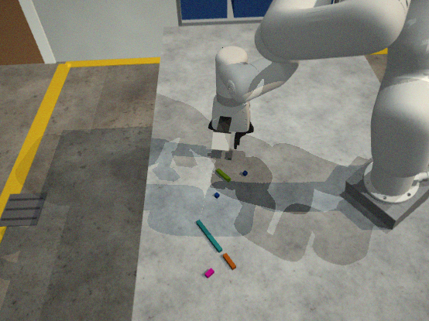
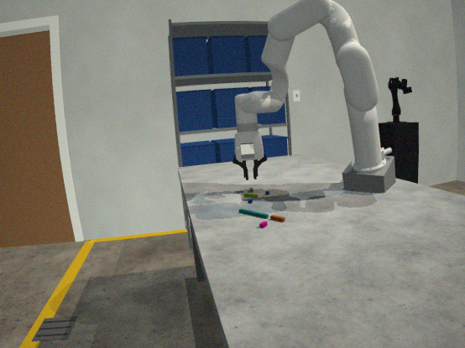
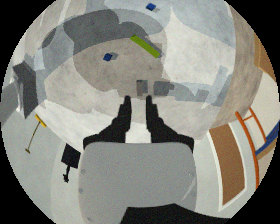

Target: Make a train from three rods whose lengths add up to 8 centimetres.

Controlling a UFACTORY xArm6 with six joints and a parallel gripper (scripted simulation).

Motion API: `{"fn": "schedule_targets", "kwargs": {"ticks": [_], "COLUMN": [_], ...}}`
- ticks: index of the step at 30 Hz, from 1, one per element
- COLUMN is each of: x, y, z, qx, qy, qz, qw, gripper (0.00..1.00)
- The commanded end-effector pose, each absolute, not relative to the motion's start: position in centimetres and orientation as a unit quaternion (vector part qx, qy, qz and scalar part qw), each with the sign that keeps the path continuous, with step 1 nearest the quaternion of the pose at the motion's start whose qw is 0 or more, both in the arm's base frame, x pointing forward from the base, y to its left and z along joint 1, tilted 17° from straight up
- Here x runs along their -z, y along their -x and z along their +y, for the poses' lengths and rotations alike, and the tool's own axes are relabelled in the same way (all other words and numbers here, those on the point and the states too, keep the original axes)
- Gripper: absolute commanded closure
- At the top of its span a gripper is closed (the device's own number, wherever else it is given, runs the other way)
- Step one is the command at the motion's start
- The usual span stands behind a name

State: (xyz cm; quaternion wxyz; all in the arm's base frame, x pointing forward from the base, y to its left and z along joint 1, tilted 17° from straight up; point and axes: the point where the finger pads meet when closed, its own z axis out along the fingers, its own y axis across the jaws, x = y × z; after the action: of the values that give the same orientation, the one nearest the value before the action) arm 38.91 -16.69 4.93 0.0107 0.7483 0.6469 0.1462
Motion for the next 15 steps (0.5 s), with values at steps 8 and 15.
{"fn": "schedule_targets", "kwargs": {"ticks": [8, 15], "x": [-3.5, -2.9], "y": [-39.4, -39.5], "z": [-16.5, -16.4], "qx": [-0.147, -0.147], "qy": [-0.748, -0.748], "qz": [0.647, 0.647], "qw": [0.012, 0.012], "gripper": [0.76, 0.76]}}
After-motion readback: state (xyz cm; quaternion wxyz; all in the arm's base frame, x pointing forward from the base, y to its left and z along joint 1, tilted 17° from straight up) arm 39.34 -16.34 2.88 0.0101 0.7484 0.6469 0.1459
